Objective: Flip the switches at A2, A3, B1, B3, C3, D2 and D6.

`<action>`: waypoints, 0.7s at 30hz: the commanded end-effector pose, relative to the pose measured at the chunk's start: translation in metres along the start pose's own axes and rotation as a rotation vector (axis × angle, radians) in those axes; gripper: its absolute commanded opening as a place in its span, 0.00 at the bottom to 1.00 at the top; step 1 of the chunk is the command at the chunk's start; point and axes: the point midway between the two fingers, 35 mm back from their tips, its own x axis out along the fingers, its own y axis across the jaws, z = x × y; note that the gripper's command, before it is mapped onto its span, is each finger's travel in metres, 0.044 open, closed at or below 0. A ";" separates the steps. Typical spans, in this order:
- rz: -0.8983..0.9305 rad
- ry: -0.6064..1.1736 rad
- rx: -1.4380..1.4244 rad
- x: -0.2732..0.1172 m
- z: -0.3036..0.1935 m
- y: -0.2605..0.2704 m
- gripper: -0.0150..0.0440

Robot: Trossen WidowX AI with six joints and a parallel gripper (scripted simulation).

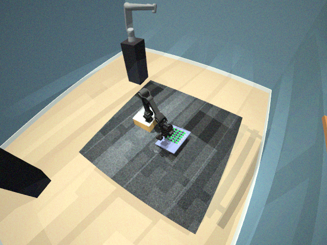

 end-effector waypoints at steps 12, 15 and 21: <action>0.002 0.002 -0.003 0.003 0.000 0.000 0.25; 0.002 0.002 -0.003 0.003 0.000 0.000 0.25; 0.002 0.002 -0.003 0.004 0.000 0.000 0.25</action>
